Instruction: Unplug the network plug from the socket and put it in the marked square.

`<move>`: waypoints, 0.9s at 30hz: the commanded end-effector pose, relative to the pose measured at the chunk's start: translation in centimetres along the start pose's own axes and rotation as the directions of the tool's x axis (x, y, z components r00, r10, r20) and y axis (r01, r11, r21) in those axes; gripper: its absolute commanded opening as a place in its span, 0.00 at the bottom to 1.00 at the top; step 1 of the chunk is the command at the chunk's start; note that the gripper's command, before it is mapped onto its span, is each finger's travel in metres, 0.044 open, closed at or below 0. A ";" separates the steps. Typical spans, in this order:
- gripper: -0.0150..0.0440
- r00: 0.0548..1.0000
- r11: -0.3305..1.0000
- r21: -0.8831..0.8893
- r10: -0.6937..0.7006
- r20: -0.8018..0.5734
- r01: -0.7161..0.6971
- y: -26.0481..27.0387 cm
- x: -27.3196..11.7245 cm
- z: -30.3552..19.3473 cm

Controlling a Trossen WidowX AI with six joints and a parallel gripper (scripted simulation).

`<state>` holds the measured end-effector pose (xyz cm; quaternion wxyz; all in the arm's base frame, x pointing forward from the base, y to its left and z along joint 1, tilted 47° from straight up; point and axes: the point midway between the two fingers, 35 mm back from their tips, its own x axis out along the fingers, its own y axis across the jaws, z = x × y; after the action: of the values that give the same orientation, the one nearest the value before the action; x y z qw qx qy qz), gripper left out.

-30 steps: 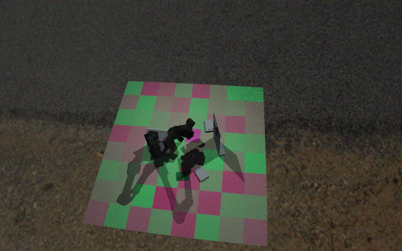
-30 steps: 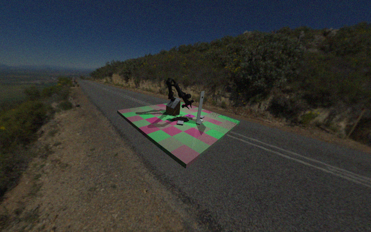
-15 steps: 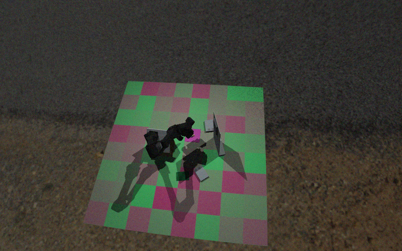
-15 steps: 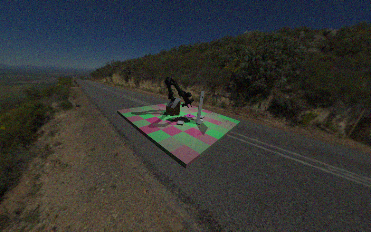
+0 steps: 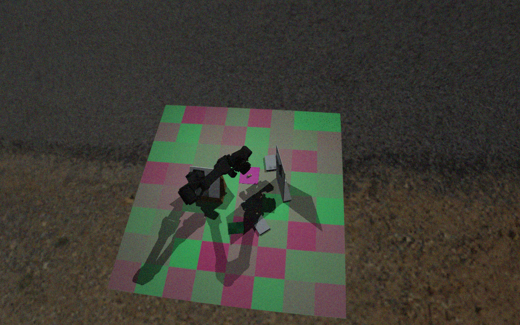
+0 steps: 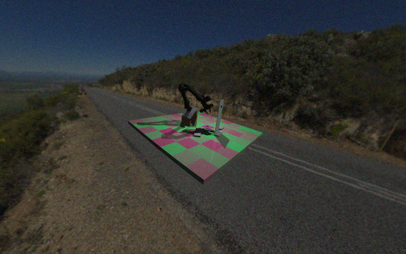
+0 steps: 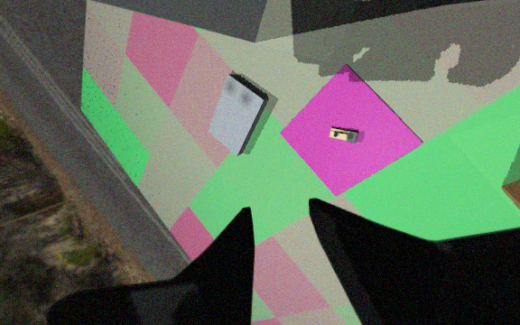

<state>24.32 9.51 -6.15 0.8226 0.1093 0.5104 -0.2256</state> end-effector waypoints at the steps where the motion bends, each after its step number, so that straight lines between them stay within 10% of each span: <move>1: 0.52 1.000 1.000 0.005 -0.001 0.006 0.001 0.9 -1.6 0.0; 10: 0.52 1.000 1.000 0.005 -0.002 0.011 0.002 1.9 -4.3 -0.2; 21: 1.00 1.000 1.000 0.005 -0.002 0.011 0.002 1.9 -4.3 -0.2; 27: 1.00 1.000 1.000 0.005 -0.002 0.011 0.002 1.9 -4.3 -0.2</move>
<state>23.48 12.46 -2.56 0.8244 0.1093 0.5073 -0.2258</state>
